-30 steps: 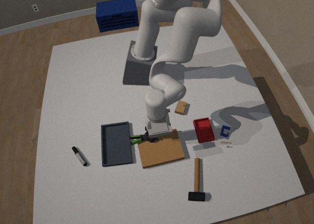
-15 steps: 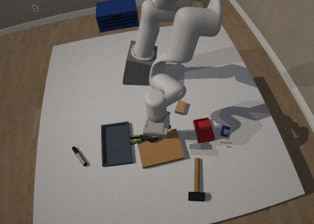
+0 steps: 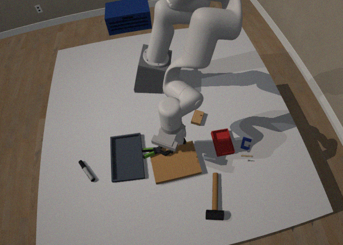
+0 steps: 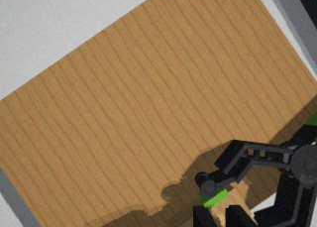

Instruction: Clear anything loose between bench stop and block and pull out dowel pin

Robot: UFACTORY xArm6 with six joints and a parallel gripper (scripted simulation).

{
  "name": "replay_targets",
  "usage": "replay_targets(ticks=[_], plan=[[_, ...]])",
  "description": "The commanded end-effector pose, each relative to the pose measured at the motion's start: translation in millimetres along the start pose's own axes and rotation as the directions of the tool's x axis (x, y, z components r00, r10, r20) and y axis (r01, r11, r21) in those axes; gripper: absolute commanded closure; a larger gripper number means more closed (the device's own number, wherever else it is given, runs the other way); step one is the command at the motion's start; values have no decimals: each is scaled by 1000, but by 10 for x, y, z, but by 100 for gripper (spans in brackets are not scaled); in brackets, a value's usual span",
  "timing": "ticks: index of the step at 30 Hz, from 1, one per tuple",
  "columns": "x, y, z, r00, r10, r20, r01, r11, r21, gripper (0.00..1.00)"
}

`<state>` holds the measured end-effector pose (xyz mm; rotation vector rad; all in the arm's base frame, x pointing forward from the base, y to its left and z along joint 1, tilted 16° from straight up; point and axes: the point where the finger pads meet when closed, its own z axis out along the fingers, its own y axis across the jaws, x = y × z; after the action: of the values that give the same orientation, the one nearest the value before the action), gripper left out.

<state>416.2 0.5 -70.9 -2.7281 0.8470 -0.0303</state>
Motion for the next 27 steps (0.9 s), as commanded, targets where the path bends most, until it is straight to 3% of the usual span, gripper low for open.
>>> replay_targets(ticks=[1,14,27], plan=[[16,-10,-17,996,87,6,-87,996,-15,100],[16,-10,-21,990,-137,9,138,990,-13,100],[16,-10,-24,921,-389,12,389,921,-10,100]])
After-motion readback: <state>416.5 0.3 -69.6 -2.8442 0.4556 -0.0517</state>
